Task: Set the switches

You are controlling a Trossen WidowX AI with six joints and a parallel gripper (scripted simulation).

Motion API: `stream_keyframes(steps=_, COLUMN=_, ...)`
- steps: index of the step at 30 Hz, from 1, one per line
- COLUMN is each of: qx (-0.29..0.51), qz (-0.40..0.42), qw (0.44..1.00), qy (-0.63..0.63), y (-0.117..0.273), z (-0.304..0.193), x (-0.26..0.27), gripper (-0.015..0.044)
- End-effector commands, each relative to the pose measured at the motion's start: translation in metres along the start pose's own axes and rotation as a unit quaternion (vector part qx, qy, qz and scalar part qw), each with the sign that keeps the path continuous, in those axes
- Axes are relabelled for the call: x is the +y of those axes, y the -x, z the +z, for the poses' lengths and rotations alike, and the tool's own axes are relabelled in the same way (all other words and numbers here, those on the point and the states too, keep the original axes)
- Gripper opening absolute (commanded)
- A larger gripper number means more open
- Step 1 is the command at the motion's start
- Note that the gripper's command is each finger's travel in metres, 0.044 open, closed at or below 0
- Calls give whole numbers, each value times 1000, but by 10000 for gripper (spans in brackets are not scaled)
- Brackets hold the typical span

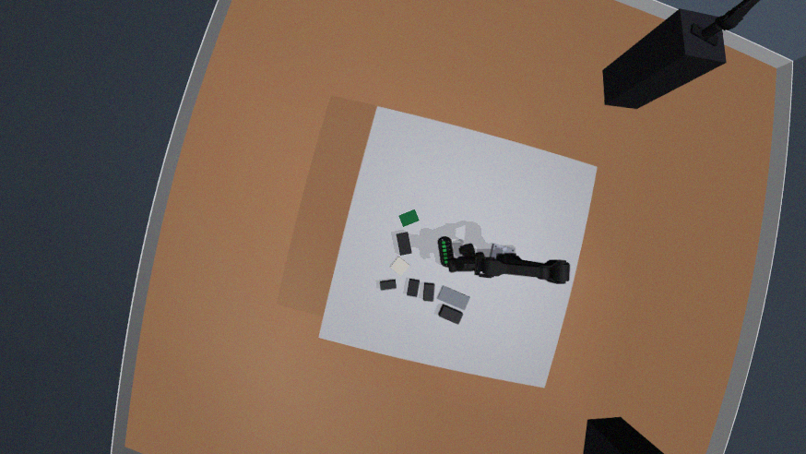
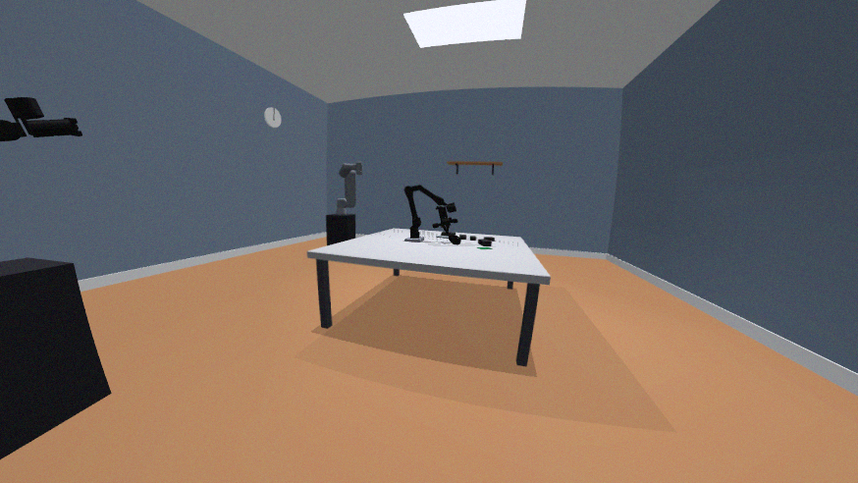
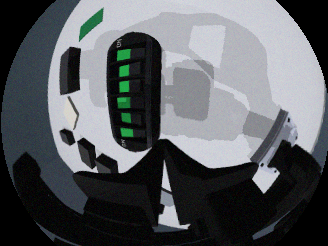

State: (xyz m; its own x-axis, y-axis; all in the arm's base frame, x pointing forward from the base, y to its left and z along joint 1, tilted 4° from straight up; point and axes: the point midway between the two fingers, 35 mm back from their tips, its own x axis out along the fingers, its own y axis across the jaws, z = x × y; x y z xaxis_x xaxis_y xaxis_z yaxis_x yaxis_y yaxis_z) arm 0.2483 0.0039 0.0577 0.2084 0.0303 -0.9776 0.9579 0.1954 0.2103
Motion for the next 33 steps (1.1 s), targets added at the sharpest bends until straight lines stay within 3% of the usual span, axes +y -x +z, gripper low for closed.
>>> stream_keyframes(steps=1, qx=3, qz=16, qw=1000, qy=-10, y=-2, z=-3, x=-5, gripper=0)
stream_keyframes(steps=33, qx=2, qz=16, qw=1000, qy=-11, y=-46, z=-3, x=-17, gripper=0)
